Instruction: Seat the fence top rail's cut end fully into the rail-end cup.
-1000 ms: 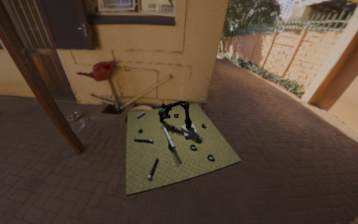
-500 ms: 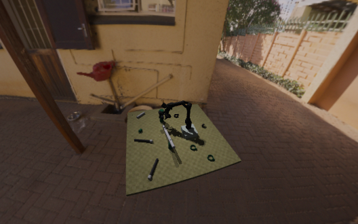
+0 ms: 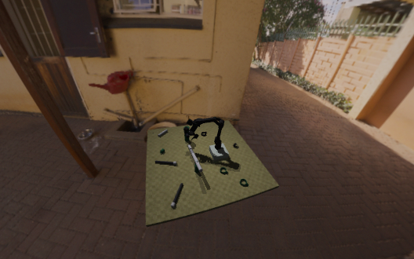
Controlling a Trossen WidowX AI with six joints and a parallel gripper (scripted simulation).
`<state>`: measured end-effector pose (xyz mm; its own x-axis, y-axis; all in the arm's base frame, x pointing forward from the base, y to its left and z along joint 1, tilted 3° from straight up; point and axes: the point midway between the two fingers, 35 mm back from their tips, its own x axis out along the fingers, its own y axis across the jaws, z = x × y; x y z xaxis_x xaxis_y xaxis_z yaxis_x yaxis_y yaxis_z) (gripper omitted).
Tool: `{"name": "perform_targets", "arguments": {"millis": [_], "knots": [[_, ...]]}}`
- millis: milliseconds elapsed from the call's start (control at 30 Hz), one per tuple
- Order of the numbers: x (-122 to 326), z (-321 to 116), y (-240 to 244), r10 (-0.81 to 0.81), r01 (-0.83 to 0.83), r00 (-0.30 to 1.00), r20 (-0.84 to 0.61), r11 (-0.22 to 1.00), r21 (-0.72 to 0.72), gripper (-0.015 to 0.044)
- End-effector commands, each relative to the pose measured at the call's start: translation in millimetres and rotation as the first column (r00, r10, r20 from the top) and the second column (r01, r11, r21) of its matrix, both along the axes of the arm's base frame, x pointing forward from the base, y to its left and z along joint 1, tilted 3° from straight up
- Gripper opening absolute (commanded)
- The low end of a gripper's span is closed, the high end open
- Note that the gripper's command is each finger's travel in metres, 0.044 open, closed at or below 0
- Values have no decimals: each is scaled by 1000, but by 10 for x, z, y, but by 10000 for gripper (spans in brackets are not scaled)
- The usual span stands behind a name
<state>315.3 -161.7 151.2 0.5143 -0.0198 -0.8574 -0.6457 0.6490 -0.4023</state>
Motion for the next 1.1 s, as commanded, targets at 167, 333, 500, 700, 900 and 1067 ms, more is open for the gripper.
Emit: {"name": "perform_targets", "arguments": {"millis": [167, 333, 500, 700, 900, 1067], "knots": [[-131, 558, 660, -720, 702, 681, -133, 590, 398, 440], [-173, 630, 750, -797, 770, 576, -183, 453, 450, 440], [-173, 630, 750, -797, 770, 576, -183, 453, 450, 440], [-173, 630, 750, -797, 770, 576, -183, 453, 450, 440], [-161, 605, 754, -775, 757, 606, -178, 494, 428, 440], [-68, 400, 792, -548, 576, 818, -176, 779, 249, 440]]}}
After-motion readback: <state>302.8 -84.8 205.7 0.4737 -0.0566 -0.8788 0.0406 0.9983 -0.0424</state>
